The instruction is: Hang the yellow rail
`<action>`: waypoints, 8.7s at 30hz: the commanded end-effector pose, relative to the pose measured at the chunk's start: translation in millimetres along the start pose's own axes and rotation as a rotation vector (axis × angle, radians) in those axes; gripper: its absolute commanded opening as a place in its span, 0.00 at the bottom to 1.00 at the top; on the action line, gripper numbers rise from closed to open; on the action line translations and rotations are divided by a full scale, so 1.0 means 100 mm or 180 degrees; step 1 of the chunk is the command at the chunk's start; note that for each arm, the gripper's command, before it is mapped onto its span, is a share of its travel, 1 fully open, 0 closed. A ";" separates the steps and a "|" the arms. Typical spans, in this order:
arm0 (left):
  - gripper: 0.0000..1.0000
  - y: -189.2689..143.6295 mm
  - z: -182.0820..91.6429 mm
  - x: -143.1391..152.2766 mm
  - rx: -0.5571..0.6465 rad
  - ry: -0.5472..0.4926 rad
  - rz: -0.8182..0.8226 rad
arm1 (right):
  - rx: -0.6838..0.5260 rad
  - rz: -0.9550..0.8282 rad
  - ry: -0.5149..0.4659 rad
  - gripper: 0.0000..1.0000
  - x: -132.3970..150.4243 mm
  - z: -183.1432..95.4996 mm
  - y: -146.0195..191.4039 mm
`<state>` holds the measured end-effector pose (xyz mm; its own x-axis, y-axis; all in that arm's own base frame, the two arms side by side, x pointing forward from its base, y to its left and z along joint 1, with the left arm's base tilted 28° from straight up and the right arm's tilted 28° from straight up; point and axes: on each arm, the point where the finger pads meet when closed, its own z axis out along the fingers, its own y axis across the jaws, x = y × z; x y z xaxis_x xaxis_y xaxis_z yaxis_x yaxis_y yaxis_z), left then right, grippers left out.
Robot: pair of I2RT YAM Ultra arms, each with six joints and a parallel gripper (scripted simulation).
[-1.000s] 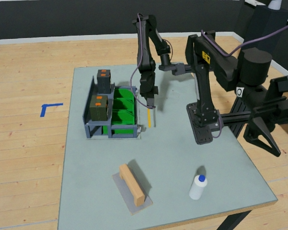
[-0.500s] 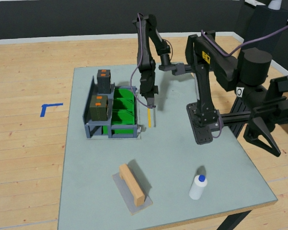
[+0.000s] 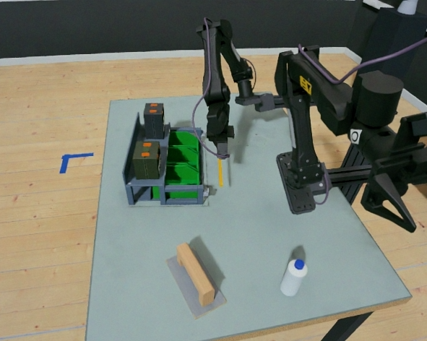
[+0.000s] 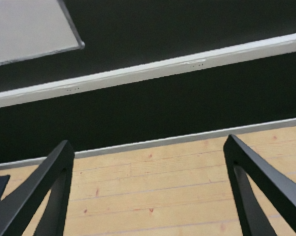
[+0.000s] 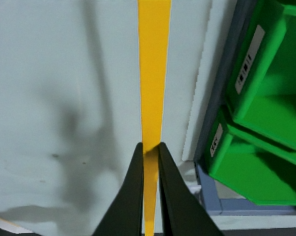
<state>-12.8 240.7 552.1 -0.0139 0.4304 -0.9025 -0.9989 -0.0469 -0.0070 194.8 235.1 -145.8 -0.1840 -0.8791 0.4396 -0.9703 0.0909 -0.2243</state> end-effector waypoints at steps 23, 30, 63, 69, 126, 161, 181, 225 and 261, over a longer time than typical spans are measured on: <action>1.00 0.02 -0.09 -0.02 -0.0020 -0.0009 0.0034 | 0.0095 0.0039 -0.0353 0.00 -0.27 -0.37 -0.07; 1.00 0.02 -0.09 -0.02 -0.0020 -0.0009 0.0034 | 0.0101 0.0042 -0.0367 0.00 -0.28 -0.38 -0.08; 1.00 0.02 -0.09 -0.02 -0.0020 -0.0009 0.0034 | 0.0132 0.0058 -0.0433 0.00 -0.32 -0.44 -0.11; 1.00 0.02 -0.09 -0.02 -0.0020 -0.0009 0.0034 | 0.0132 0.0072 -0.0432 0.00 -0.32 -0.44 -0.11; 1.00 0.02 -0.09 -0.02 -0.0020 -0.0009 0.0034 | 0.0117 -0.0133 -0.0297 0.00 -0.16 -0.37 -0.60; 1.00 0.02 -0.09 -0.02 -0.0020 -0.0009 0.0034 | 0.0135 -0.0094 -0.0376 0.00 -0.20 -0.45 -0.65; 1.00 0.02 -0.09 -0.02 -0.0020 -0.0009 0.0034 | 0.0136 -0.0055 -0.0392 0.00 -0.22 -0.43 -0.65; 1.00 0.02 -0.09 -0.02 -0.0020 -0.0009 0.0034 | 0.0145 -0.0038 -0.0416 0.00 -0.24 -0.39 -0.67; 1.00 0.02 -0.09 -0.02 -0.0020 -0.0009 0.0034 | 0.0101 -0.0088 -0.0260 0.00 -0.13 -0.08 -0.61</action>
<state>-12.8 240.7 552.1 -0.0139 0.4304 -0.9025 -0.9989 -0.0469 -0.0070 255.7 239.9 -132.6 -0.1528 -0.9077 0.3908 -0.9701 0.0624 -0.2345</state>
